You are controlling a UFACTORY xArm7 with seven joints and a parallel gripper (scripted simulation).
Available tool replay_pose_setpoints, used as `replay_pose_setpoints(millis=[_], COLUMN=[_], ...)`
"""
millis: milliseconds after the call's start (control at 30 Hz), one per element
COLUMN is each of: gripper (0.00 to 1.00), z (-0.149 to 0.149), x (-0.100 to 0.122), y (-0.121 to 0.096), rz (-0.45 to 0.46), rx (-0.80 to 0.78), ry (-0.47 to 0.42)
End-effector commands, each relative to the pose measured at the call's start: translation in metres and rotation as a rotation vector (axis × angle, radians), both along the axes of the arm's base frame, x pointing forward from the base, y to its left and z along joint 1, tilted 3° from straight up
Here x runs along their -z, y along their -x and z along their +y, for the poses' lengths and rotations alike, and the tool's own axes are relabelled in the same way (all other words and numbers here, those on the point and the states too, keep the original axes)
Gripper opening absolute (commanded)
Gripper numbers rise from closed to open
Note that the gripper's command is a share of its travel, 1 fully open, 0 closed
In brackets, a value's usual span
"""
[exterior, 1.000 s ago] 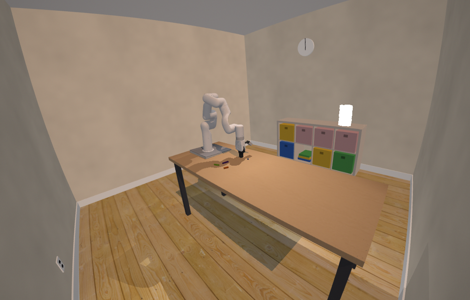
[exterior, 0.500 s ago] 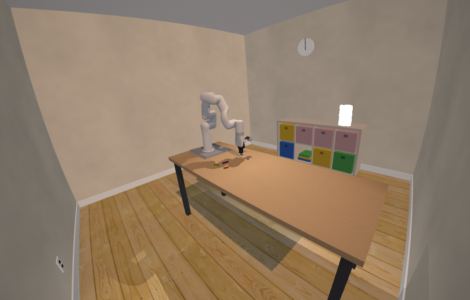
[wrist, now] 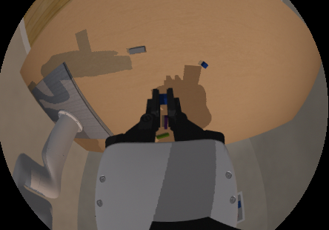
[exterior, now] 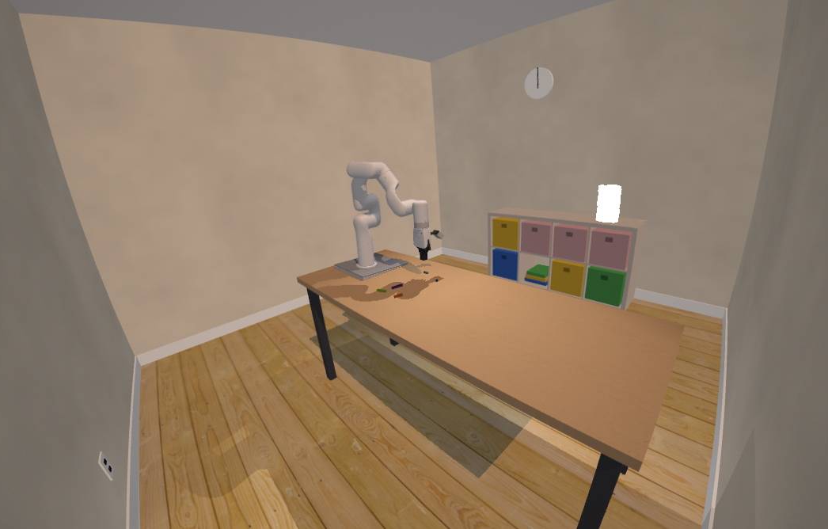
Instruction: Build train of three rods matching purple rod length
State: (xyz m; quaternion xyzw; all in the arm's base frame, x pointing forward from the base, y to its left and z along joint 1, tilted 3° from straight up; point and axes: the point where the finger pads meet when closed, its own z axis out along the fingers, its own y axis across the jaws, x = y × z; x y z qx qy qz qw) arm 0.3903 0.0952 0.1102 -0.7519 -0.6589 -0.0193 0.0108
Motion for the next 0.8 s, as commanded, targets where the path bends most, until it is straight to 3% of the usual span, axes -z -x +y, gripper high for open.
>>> replay_pose_setpoints(millis=[0,167,467,767], gripper=[0.04,0.04,0.04,0.04], z=[0.0,-0.003,-0.041,-0.042], x=[-0.003,-0.003,0.0,0.0], y=[-0.001,0.001,0.03,0.031], rz=[-0.003,-0.002,0.012,0.012], rx=[0.0,0.028,0.36,0.365], ry=[-0.001,-0.001,-0.007,-0.007])
